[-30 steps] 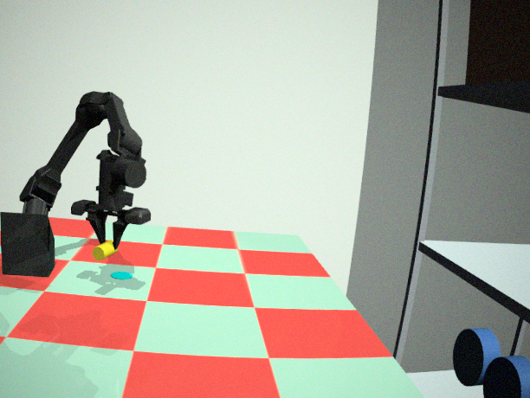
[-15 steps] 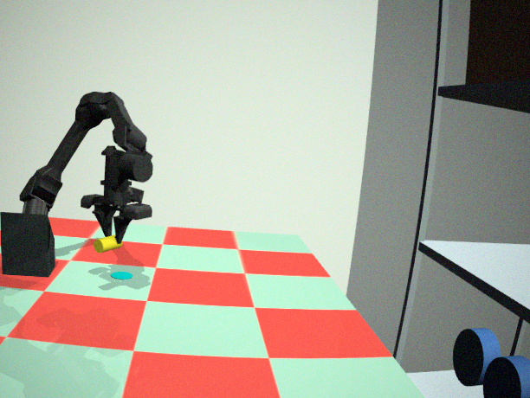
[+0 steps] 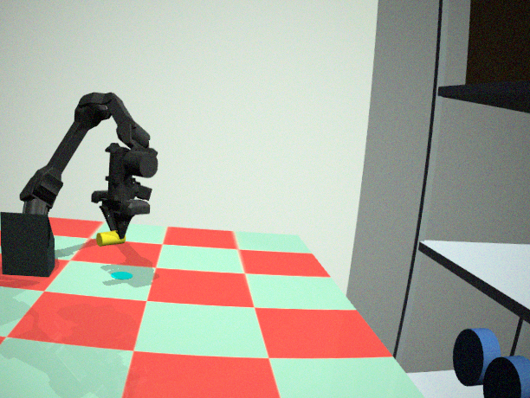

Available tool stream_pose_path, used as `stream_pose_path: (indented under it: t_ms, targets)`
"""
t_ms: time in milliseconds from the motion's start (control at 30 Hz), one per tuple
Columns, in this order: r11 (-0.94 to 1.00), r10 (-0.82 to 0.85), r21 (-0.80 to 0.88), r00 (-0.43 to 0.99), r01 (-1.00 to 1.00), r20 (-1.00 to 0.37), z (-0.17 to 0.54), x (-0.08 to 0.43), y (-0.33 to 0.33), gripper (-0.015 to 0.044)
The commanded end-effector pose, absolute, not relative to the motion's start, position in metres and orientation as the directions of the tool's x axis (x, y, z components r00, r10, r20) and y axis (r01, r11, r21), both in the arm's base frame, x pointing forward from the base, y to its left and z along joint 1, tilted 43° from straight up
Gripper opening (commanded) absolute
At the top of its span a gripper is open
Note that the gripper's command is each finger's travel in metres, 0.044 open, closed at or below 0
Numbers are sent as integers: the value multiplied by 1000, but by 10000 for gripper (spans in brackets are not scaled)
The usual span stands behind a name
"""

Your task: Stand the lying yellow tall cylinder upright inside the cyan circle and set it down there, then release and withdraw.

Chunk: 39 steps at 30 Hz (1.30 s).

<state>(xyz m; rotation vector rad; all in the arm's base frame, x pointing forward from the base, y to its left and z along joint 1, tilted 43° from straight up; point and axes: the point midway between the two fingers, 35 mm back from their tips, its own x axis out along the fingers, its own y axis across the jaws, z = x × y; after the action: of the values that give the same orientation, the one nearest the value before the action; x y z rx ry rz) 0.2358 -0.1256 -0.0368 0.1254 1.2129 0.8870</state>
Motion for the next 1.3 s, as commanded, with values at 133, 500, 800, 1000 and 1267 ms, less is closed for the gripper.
stream_pose_path:
  t_ms: [133, 500, 800, 1000, 1267]
  targets:
    - [713, 654, 581, 72, -394, -753, -24, 240, -115, 105]
    - [749, 655, 632, 73, -199, -752, -9, 244, -101, 105]
    - [754, 656, 656, 73, -34, -751, 3, 246, -90, 105]
    - [746, 658, 662, 73, 77, -750, 12, 247, -82, 105]
    - [720, 660, 657, 73, 223, -748, 22, 248, -71, 105]
